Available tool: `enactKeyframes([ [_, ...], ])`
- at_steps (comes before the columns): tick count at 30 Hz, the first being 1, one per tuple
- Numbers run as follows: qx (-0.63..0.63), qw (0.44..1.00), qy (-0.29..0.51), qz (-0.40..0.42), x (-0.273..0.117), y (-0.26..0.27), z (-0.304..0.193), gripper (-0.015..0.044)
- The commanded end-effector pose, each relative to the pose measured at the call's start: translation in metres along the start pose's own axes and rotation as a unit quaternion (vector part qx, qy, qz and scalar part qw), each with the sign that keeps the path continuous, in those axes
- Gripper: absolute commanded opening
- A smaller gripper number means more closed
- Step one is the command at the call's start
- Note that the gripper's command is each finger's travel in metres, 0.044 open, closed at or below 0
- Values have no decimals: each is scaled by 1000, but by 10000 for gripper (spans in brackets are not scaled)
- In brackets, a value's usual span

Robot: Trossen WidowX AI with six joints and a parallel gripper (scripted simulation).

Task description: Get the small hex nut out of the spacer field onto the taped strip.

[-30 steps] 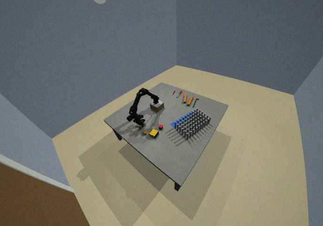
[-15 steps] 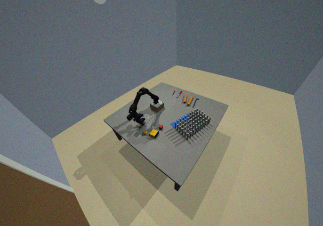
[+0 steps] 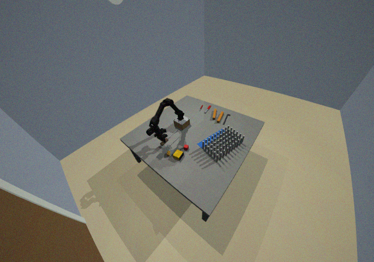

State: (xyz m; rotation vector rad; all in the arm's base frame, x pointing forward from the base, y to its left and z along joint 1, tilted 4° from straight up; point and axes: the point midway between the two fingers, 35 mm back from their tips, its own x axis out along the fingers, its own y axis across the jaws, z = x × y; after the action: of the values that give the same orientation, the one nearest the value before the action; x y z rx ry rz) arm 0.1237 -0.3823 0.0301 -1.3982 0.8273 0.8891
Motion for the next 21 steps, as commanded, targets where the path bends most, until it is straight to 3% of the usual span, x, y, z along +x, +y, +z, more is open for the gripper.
enactKeyframes([
  [1, 29, 999, 17, 0, -3, 0, 4, 0],
  [21, 188, 978, 85, -13, 0, 10, 35, 0],
])
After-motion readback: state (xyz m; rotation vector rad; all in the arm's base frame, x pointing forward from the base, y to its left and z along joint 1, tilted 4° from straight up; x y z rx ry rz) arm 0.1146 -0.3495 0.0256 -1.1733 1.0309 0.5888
